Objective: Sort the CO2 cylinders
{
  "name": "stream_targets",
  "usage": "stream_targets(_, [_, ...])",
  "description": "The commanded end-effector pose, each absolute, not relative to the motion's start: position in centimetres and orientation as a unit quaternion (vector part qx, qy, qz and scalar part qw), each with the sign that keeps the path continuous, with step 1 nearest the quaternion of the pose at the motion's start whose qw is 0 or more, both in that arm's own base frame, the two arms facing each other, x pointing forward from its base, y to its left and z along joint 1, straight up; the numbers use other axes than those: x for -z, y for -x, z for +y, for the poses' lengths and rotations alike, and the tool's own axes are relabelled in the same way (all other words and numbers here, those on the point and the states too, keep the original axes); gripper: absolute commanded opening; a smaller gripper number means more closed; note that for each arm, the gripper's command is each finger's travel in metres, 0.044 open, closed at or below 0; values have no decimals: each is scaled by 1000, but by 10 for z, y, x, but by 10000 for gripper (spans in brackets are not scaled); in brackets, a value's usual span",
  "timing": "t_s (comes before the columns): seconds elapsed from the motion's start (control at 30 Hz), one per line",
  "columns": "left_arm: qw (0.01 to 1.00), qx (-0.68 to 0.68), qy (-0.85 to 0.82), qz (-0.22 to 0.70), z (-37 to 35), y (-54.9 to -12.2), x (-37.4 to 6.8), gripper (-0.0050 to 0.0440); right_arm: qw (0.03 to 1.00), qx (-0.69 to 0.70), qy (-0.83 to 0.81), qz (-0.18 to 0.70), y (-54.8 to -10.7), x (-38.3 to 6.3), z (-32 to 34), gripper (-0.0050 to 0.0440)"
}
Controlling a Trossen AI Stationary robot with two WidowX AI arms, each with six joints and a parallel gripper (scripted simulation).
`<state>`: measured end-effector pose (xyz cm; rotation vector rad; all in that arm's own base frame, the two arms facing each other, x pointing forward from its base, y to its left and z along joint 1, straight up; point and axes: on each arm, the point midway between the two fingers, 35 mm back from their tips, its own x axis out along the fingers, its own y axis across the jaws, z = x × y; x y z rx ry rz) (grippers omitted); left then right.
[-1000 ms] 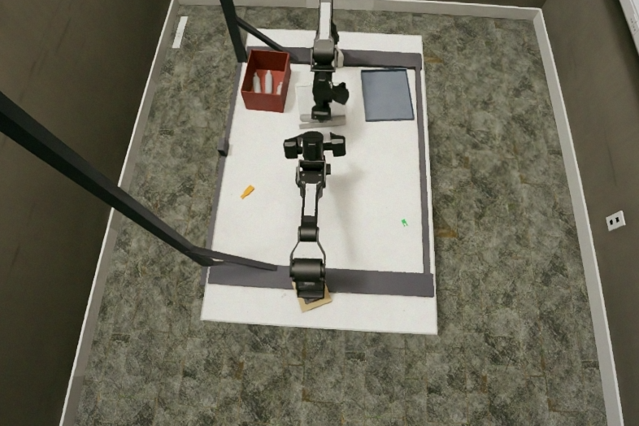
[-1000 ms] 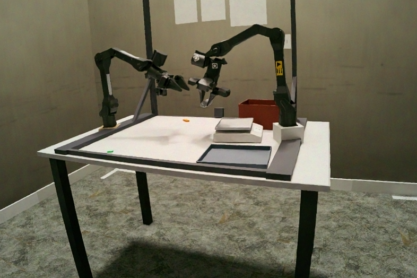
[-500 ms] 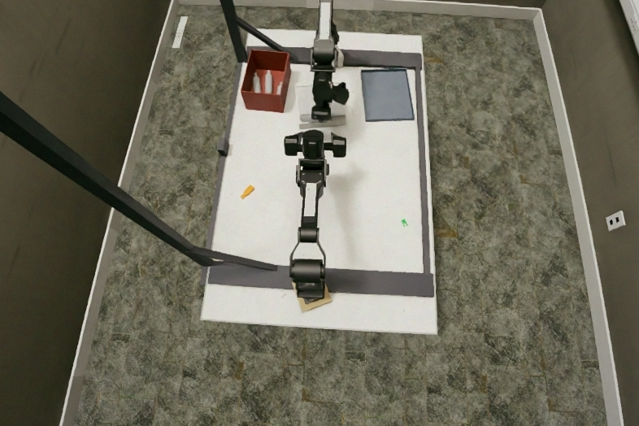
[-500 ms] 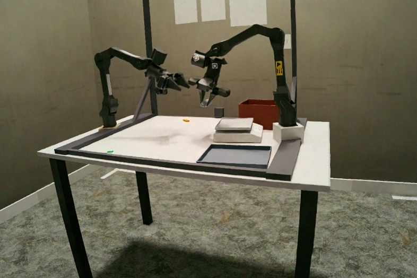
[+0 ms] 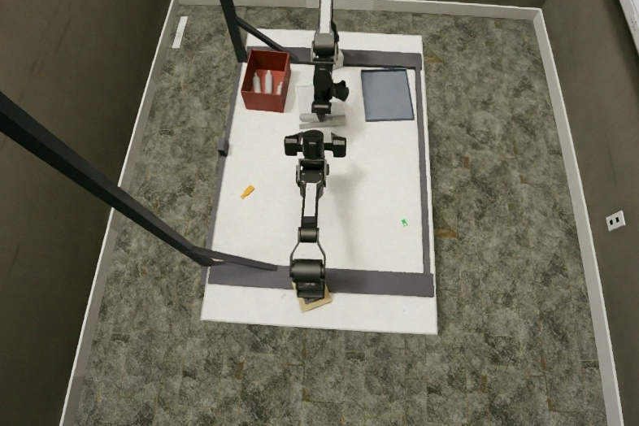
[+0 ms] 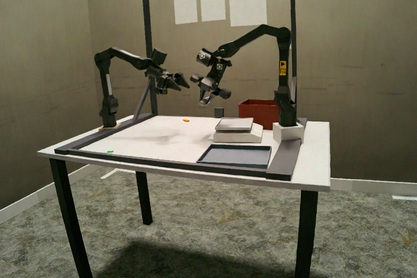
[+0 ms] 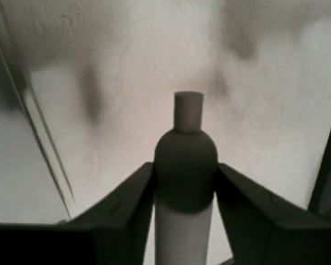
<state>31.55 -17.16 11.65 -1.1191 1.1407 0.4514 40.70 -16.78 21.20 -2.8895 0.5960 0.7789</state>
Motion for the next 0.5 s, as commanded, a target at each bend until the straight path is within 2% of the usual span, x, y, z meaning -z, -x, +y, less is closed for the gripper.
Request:
stream_targets(0.0, [687, -150, 533, 471, -167, -306, -126, -50, 44, -241, 949, 197, -407, -225, -168, 440])
stream_targets(0.17, [692, -126, 549, 452, -160, -294, -116, -50, 44, -241, 949, 197, -407, -225, -168, 440])
stream_targets(0.47, [701, -67, 584, 404, -164, -301, -122, -50, 44, -241, 949, 197, -407, -225, -168, 440])
